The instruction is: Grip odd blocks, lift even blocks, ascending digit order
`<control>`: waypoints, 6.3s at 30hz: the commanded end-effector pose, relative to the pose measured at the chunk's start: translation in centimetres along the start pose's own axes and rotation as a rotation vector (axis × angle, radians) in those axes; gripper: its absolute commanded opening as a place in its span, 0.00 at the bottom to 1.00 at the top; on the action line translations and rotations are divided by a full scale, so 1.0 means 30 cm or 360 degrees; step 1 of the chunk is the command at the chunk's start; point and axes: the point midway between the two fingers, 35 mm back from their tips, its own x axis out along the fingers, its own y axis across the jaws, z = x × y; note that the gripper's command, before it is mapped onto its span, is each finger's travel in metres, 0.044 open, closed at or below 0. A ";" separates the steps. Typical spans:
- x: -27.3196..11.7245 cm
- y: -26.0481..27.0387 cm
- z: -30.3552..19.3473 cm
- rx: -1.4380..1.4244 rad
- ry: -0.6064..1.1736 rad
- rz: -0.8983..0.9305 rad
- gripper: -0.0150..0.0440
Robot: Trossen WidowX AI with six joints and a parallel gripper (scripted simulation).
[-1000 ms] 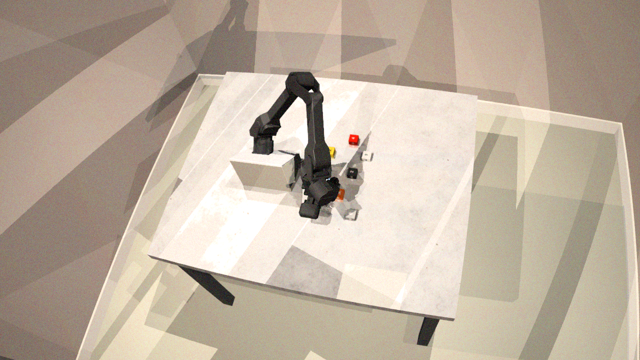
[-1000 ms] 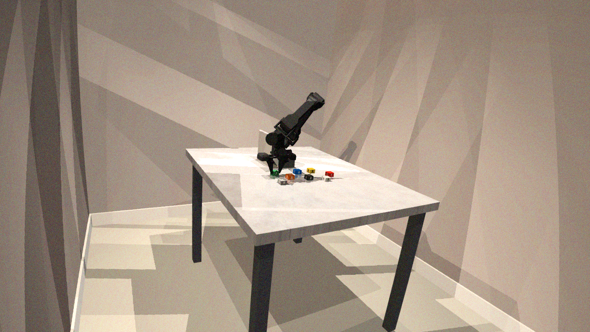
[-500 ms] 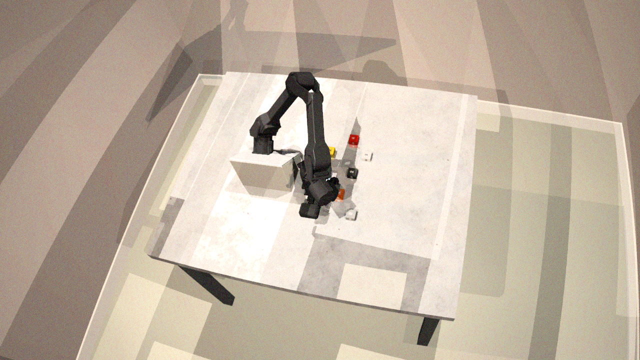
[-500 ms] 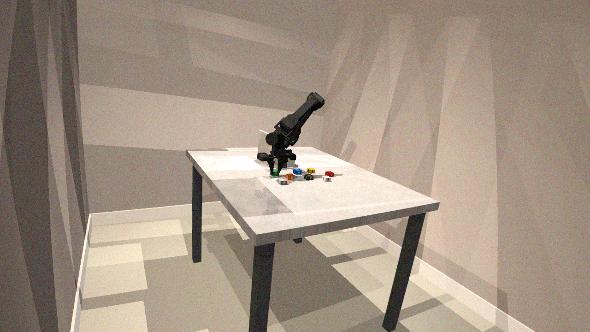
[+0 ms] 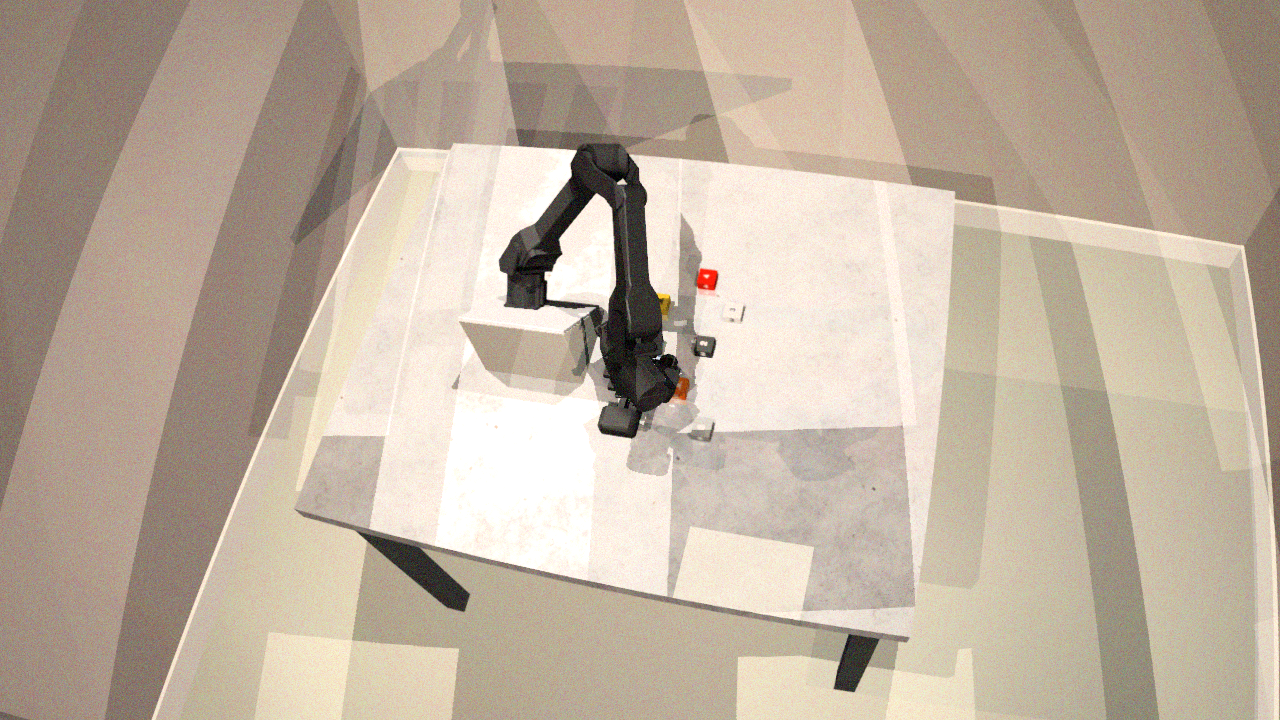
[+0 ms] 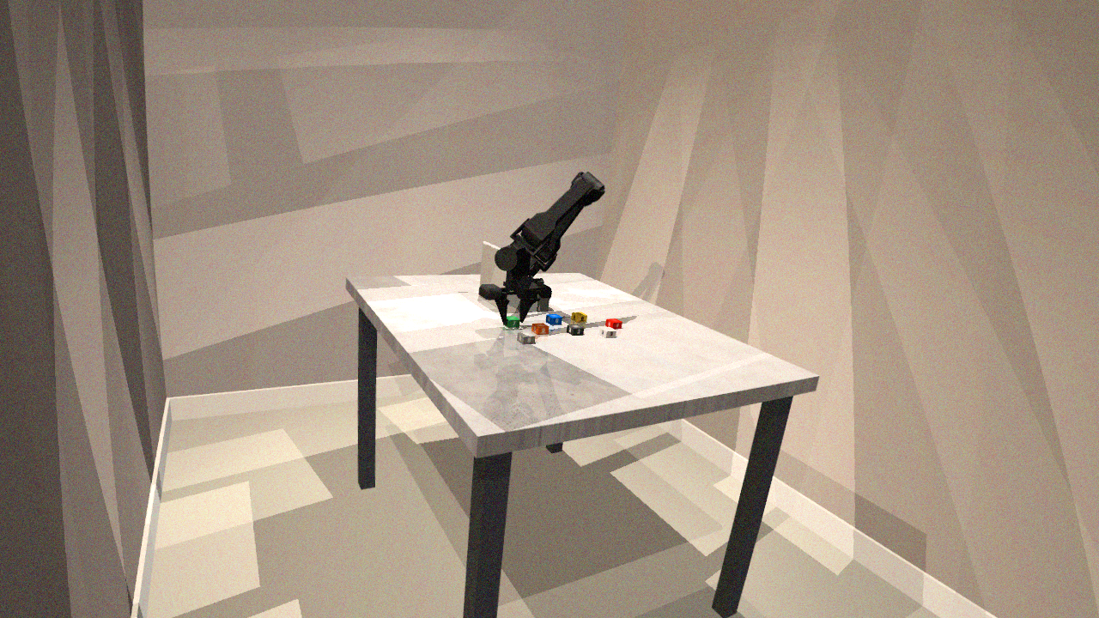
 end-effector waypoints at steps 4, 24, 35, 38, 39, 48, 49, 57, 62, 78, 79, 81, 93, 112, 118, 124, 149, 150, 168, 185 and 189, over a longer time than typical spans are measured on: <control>0.002 0.002 0.001 0.0006 -0.0004 0.0007 0.93; -0.391 -0.003 -0.001 0.0008 -0.0001 -0.0001 0.49; -0.399 -0.019 0.046 0.0008 -0.0002 -0.0003 0.46; -0.411 -0.047 0.142 0.0006 -0.0005 -0.0006 0.46; -0.412 -0.055 0.174 0.0006 -0.0006 -0.0006 0.46; -0.396 -0.086 0.398 -0.0001 -0.0011 -0.0002 0.46; -0.396 -0.086 0.398 -0.0001 -0.0011 -0.0002 0.46; -0.154 -0.086 0.404 -0.0002 -0.0012 0.0001 0.77; -0.125 -0.083 0.401 -0.0002 -0.0013 0.0003 0.93; -0.045 -0.083 0.403 -0.0003 -0.0013 0.0005 0.93; -0.040 -0.083 0.403 -0.0003 -0.0013 0.0005 0.93; -0.029 -0.082 0.403 -0.0003 -0.0013 0.0005 0.93; -0.004 -0.082 0.402 -0.0003 -0.0013 0.0006 0.67; -0.004 -0.082 0.402 -0.0003 -0.0013 0.0006 0.46; -0.004 -0.082 0.402 -0.0003 -0.0013 0.0006 0.46; -0.004 -0.082 0.402 -0.0003 -0.0013 0.0006 0.46; -0.045 -0.082 0.402 -0.0003 -0.0013 0.0005 0.46; -0.050 -0.082 0.402 -0.0003 -0.0013 0.0005 0.46; -0.039 -0.082 0.402 -0.0003 -0.0013 0.0005 0.46; -0.004 -0.082 0.402 -0.0003 -0.0013 0.0006 0.50; -0.004 -0.082 0.402 -0.0003 -0.0013 0.0006 0.68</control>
